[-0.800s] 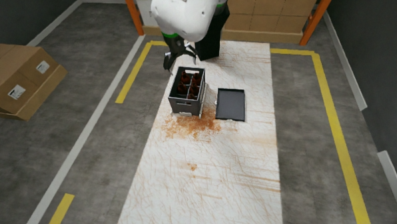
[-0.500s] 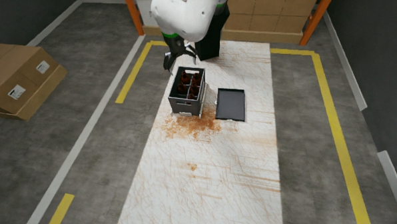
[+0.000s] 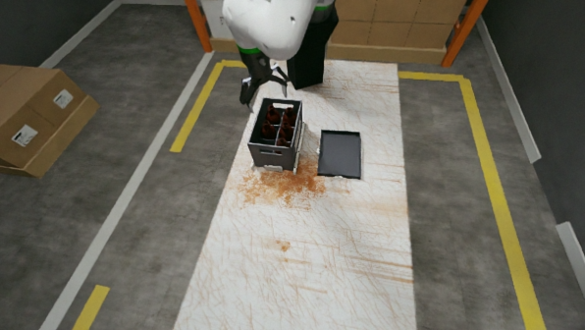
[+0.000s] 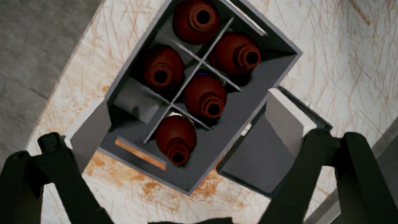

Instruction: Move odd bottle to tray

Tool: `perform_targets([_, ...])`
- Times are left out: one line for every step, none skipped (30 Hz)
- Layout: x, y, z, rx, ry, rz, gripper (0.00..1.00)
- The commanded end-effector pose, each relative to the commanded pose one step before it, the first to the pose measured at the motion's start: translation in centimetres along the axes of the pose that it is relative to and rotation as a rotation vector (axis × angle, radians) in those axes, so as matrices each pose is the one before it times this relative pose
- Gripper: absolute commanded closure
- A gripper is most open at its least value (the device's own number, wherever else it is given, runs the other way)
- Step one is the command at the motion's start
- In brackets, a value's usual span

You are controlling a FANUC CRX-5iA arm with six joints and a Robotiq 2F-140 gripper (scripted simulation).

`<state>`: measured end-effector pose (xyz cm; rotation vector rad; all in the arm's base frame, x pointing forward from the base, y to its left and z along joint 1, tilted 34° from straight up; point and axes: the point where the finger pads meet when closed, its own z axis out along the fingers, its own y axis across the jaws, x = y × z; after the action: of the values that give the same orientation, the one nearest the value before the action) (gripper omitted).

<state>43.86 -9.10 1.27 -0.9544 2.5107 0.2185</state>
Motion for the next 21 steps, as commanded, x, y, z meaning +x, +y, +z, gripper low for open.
perform_targets([0.365,-1.093,1.186,0.04535,-0.07049,-0.06202,0.0])
perform_targets([0.0,0.0,0.0,0.0,0.0,0.0,0.0])
perform_targets([0.311,-0.498,0.393,0.02528,-0.01963,-0.02366,0.0])
perform_targets([0.0,0.0,0.0,0.0,0.0,0.0,0.0])
perform_targets([0.0,0.0,0.0,0.0,0.0,0.0,0.0])
perform_targets([0.259,-0.35,0.246,0.01856,-0.01149,-0.01574,0.0])
perform_targets([0.135,-0.166,0.11,0.00905,-0.00484,-0.00729,0.0])
perform_targets([0.024,-0.029,0.019,0.00159,-0.0008,-0.00126,0.0])
perform_targets([0.0,0.0,0.0,0.0,0.0,0.0,0.0])
perform_targets([0.0,0.0,0.0,0.0,0.0,0.0,0.0])
perform_targets([0.0,0.0,0.0,0.0,0.0,0.0,0.0])
perform_targets([0.0,0.0,0.0,0.0,0.0,0.0,0.0])
perform_targets([0.0,0.0,0.0,0.0,0.0,0.0,0.0])
perform_targets([0.0,0.0,0.0,0.0,0.0,0.0,0.0])
perform_targets([0.0,0.0,0.0,0.0,0.0,0.0,0.9])
perform_targets([0.0,0.0,0.0,0.0,0.0,0.0,0.9])
perform_targets([0.0,0.0,0.0,0.0,0.0,0.0,0.9])
perform_targets([0.0,0.0,0.0,0.0,0.0,0.0,0.9])
perform_targets([0.0,0.0,0.0,0.0,0.0,0.0,0.9])
perform_targets([0.0,0.0,0.0,0.0,0.0,0.0,0.9])
perform_targets([0.0,0.0,0.0,0.0,0.0,0.0,0.9])
